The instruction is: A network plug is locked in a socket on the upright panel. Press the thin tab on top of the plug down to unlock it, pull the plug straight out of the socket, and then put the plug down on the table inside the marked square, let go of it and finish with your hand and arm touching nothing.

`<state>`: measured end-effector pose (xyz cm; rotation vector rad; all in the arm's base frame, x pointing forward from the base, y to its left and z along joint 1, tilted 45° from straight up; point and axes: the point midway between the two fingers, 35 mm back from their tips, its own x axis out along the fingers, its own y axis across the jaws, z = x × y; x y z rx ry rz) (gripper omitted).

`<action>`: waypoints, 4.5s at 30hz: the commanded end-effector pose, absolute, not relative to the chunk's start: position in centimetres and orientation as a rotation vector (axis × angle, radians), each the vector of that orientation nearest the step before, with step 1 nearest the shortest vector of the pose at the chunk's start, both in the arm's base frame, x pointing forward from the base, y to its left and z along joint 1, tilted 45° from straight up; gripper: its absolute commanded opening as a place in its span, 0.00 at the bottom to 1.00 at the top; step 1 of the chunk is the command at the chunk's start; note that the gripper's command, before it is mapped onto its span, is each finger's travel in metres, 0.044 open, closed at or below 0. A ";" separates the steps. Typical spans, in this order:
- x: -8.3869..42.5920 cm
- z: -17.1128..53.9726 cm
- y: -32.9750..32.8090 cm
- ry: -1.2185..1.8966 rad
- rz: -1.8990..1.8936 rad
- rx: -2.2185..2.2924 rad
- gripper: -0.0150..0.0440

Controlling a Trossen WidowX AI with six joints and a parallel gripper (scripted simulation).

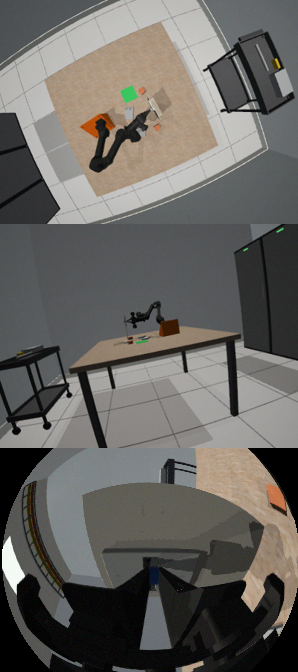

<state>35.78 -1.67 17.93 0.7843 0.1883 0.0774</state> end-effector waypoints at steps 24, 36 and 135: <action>34.5 17.9 -1.7 0.190 0.076 0.788 0.25; 34.0 17.9 -1.7 0.190 0.075 0.788 0.25; 30.2 17.9 -1.7 0.192 0.075 0.788 0.25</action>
